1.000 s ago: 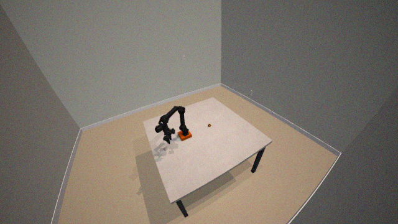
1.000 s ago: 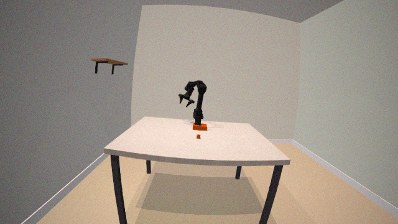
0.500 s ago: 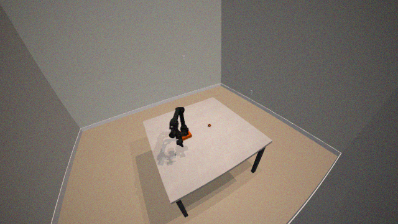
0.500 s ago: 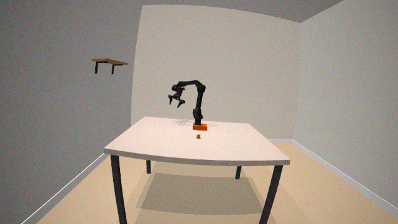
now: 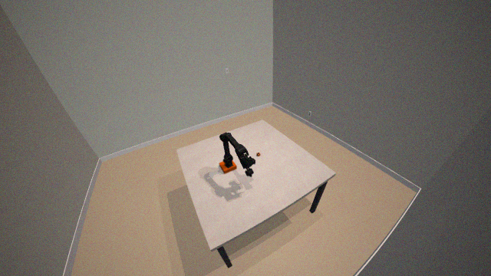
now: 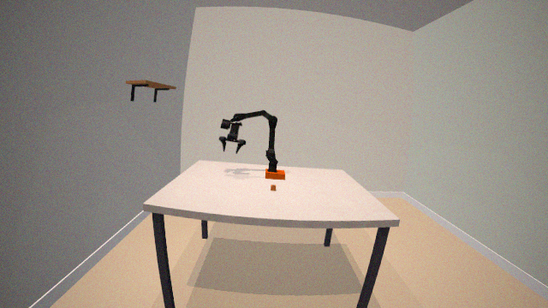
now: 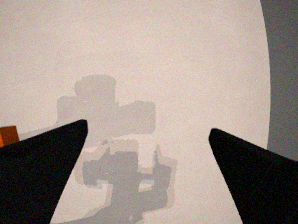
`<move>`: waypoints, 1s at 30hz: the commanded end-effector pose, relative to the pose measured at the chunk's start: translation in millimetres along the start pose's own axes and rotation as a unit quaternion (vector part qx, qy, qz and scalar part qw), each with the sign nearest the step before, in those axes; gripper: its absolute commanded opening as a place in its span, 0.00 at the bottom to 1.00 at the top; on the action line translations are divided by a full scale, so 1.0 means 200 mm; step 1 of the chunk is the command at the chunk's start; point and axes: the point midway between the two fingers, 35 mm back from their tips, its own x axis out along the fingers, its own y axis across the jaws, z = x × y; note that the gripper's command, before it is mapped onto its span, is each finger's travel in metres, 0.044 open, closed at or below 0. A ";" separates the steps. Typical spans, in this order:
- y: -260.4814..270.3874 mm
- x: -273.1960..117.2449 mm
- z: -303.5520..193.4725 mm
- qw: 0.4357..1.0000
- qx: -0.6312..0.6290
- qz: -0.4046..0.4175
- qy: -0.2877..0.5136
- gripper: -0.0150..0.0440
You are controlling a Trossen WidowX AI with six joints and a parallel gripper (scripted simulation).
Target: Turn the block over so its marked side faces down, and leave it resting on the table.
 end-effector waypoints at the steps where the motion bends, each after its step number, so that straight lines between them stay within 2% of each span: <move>1: 0.13 0.10 0.28 1.000 -0.010 0.025 0.011 1.00; 9: 0.48 0.25 0.67 0.997 -0.030 0.057 0.032 1.00; 17: 1.00 0.37 0.97 0.994 -0.054 0.072 0.069 1.00; 26: 1.67 0.45 1.08 0.989 -0.083 0.065 0.101 1.00; 30: 1.77 0.45 1.07 0.989 -0.087 0.063 0.105 1.00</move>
